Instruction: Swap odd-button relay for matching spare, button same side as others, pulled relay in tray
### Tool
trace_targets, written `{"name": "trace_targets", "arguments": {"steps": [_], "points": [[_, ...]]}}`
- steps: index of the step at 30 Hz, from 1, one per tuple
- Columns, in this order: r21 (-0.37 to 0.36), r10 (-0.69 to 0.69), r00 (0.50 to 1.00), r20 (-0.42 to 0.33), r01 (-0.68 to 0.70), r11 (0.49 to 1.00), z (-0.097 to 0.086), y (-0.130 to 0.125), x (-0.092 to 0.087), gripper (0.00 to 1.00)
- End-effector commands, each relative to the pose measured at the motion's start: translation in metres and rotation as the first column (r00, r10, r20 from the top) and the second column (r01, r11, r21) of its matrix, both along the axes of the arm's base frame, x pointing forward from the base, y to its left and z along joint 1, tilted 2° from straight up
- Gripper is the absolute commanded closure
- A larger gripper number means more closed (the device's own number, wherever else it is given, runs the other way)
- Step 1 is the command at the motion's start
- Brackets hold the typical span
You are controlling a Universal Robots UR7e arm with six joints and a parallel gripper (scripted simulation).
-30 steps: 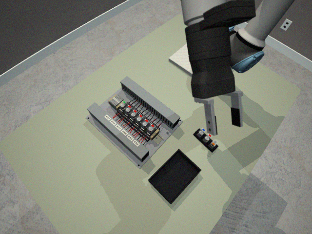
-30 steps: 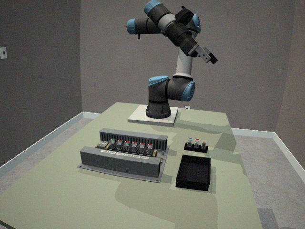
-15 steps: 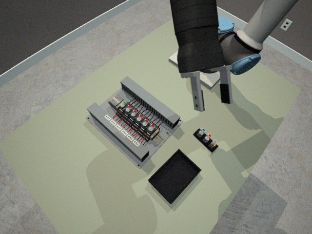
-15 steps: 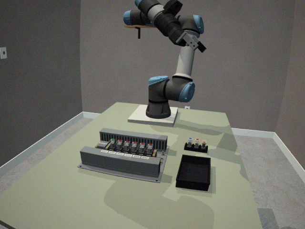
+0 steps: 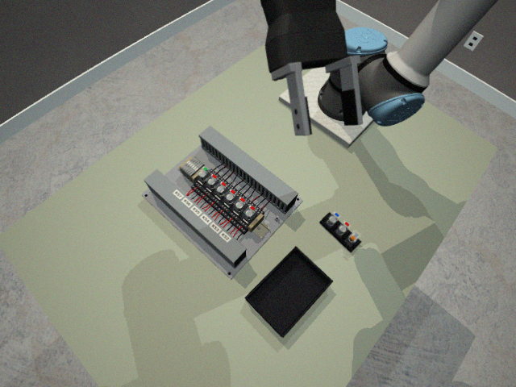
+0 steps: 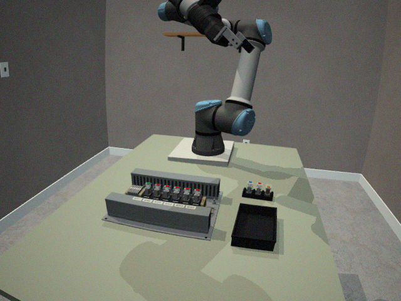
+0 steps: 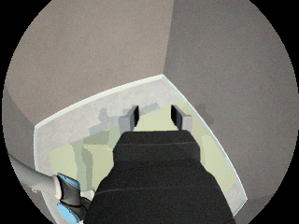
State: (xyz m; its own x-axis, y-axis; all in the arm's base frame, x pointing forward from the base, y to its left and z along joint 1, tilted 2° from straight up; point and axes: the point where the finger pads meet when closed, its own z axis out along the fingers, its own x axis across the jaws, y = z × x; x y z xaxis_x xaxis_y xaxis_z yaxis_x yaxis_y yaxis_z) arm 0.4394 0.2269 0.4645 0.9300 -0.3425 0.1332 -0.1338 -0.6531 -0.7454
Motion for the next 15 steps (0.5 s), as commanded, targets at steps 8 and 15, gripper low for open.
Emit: {"name": "trace_targets", "arguments": {"steps": [8,15], "points": [[0.0,0.005,1.0,-0.002,-0.005,1.0,0.04,-0.045,0.003,0.0],[0.0,0.005,1.0,-0.002,-0.005,1.0,0.04,-0.045,0.003,0.0]]}}
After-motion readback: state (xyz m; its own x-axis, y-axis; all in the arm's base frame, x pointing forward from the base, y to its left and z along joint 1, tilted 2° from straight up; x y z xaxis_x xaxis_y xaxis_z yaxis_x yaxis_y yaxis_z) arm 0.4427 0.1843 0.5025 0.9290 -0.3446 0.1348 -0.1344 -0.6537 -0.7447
